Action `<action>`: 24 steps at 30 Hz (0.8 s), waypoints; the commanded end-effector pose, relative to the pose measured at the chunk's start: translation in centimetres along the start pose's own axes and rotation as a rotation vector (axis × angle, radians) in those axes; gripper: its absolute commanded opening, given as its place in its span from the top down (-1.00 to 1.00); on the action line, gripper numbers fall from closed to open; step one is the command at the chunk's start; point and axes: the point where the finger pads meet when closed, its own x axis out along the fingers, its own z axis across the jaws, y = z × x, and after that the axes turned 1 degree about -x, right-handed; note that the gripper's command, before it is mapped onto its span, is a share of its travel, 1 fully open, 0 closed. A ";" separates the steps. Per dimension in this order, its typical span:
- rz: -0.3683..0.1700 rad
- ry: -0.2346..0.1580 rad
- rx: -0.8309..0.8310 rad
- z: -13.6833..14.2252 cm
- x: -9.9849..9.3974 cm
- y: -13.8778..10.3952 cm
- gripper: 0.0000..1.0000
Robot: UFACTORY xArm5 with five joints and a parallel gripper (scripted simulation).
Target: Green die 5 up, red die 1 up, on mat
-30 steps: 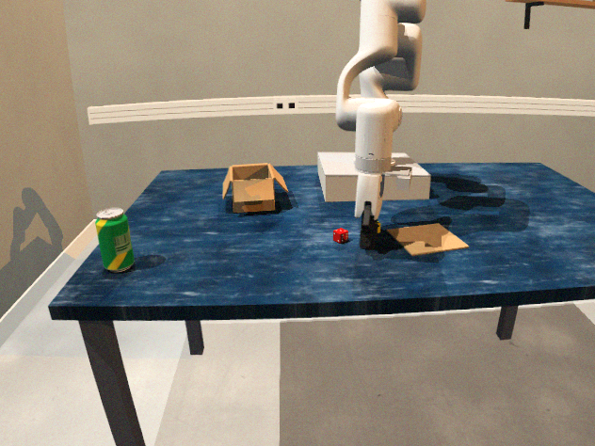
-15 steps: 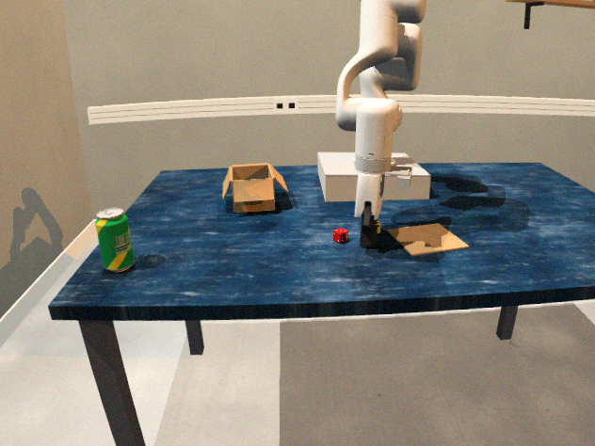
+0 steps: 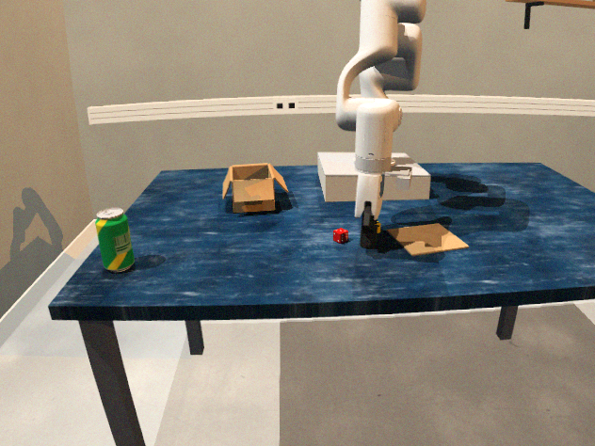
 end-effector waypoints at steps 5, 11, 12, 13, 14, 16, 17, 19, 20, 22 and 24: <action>0.000 -0.003 0.000 0.1 -0.1 0.0 0.58; 0.000 -0.003 0.000 0.1 -0.1 0.0 0.58; 0.000 -0.003 0.000 0.1 -0.1 0.0 0.58; 0.000 -0.003 0.000 0.1 -0.1 0.0 0.58; 0.000 -0.003 0.000 0.1 -0.1 0.0 0.58; 0.000 -0.003 0.000 0.1 -0.1 0.0 0.58; 0.000 -0.003 0.000 0.1 -0.2 0.0 0.58; 0.000 -0.003 0.000 0.1 -0.4 0.0 0.58; 0.000 -0.003 0.000 0.1 -0.7 0.0 0.58; 0.000 -0.003 0.000 0.1 -1.1 0.0 0.58; 0.000 -0.003 0.000 0.1 -1.5 0.0 0.58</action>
